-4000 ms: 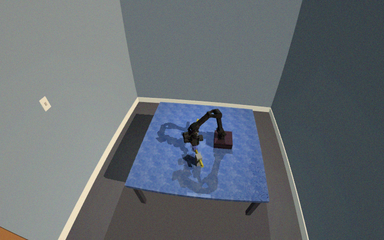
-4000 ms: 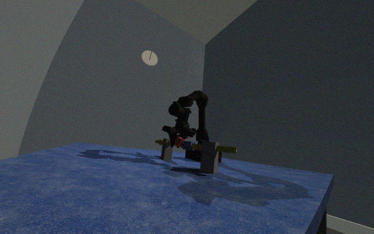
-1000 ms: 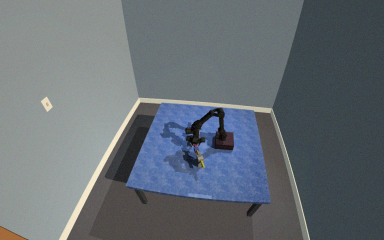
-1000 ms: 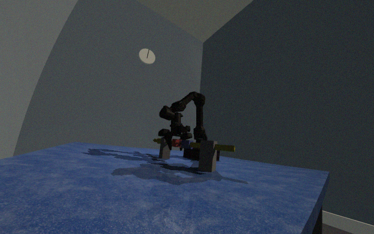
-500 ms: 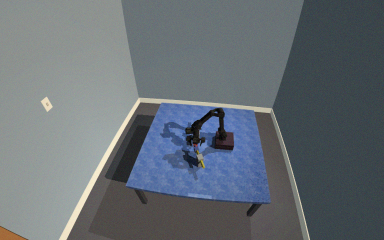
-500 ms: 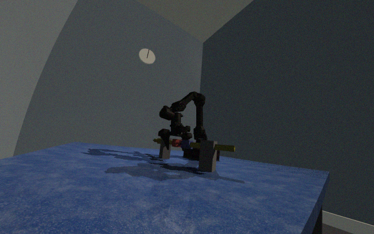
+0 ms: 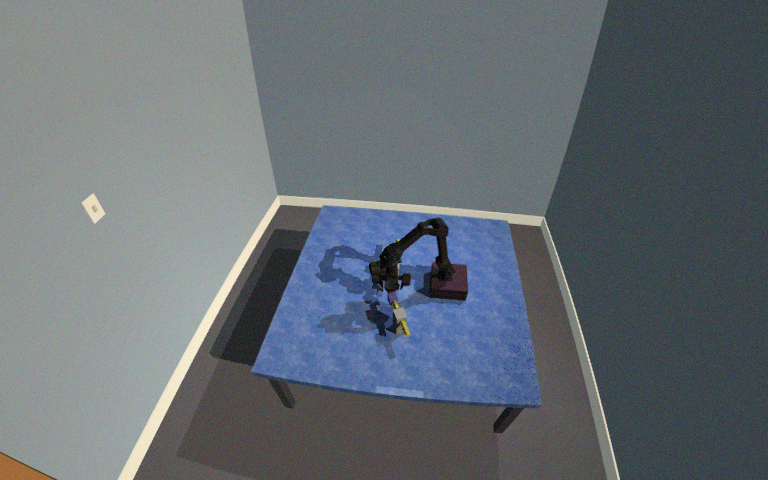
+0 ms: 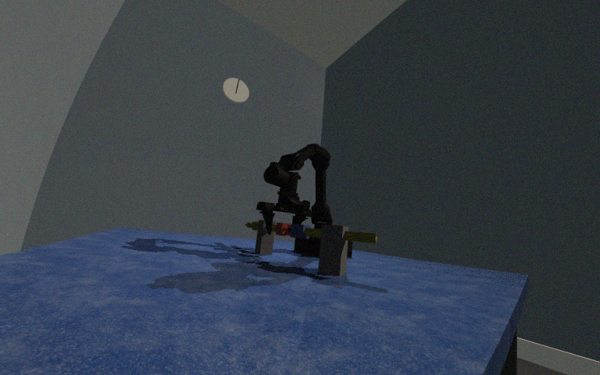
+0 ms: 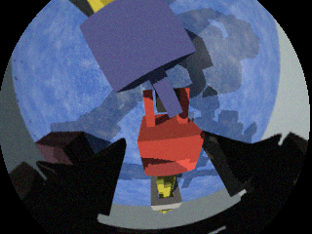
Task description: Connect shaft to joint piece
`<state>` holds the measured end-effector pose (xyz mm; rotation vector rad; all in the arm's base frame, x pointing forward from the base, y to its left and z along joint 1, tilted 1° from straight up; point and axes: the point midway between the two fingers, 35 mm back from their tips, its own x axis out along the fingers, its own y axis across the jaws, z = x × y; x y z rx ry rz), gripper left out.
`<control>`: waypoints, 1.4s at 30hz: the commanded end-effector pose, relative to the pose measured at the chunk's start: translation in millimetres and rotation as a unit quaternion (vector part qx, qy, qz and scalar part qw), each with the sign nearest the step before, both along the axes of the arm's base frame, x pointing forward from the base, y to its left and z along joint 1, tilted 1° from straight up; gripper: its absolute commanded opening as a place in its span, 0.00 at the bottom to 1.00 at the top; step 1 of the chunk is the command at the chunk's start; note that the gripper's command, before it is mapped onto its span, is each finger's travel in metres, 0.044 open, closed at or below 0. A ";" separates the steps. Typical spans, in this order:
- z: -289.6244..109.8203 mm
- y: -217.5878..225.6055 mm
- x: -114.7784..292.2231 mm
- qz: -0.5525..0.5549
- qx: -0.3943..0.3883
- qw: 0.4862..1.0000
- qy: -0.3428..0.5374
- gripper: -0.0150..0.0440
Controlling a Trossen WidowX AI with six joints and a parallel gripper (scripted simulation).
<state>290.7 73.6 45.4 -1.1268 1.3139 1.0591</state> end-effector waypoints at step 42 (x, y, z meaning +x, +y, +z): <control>101.6 -3.2 5.7 -0.498 0.004 0.867 -0.028 1.00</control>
